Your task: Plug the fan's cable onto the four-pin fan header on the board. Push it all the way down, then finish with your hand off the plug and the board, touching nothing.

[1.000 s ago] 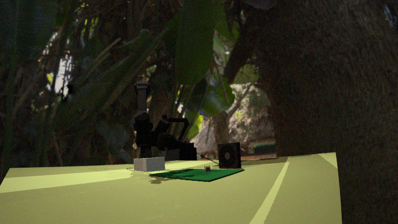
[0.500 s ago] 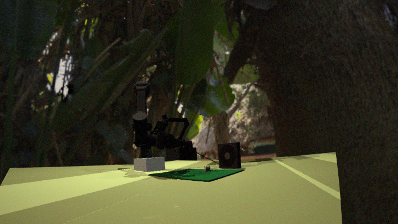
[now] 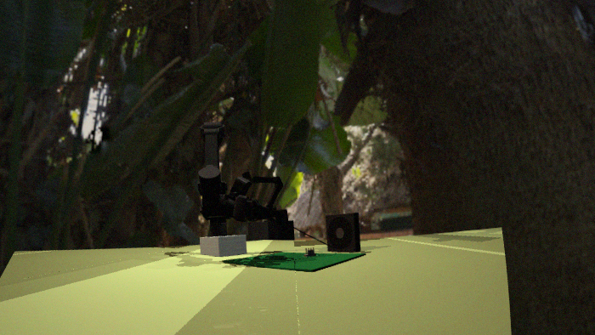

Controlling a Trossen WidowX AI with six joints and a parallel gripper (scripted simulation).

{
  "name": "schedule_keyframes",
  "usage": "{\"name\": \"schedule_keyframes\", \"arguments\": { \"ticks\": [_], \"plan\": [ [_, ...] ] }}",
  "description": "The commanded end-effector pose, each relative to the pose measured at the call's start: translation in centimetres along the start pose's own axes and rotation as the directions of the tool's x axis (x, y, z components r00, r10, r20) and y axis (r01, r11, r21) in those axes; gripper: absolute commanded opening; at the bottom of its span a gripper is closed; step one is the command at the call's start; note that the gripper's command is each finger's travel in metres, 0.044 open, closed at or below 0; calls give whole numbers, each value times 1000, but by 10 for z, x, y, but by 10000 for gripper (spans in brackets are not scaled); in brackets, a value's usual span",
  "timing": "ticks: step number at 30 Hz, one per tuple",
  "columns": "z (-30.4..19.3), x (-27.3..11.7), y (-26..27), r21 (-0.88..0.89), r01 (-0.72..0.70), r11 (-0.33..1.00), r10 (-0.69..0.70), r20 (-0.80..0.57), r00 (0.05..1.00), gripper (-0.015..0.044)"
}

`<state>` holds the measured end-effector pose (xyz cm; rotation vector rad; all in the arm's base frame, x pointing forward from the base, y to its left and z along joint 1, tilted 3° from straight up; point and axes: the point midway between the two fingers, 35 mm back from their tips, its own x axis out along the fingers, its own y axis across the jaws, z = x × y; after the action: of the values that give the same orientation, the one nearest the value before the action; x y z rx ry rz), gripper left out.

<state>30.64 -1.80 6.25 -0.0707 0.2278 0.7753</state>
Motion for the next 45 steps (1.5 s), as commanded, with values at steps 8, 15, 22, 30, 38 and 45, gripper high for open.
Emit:
{"name": "schedule_keyframes", "arguments": {
  "ticks": [8,15,22,30,38,45],
  "plan": [
    [-3,-1,-1,-2,1,1000,-1,1,1000,0],
    [-9,-1,-1,0,0,1000,0,0,1000,0],
    [-16,-1,-1,0,0,1000,0,0,1000,0],
    [-23,-1,-1,0,0,1000,0,-1,1000,0],
    [-30,-1,-2,0,0,1000,0,-1,1000,0],
    [-36,-1,-2,0,0,1000,0,-1,1000,0]
  ]
}}
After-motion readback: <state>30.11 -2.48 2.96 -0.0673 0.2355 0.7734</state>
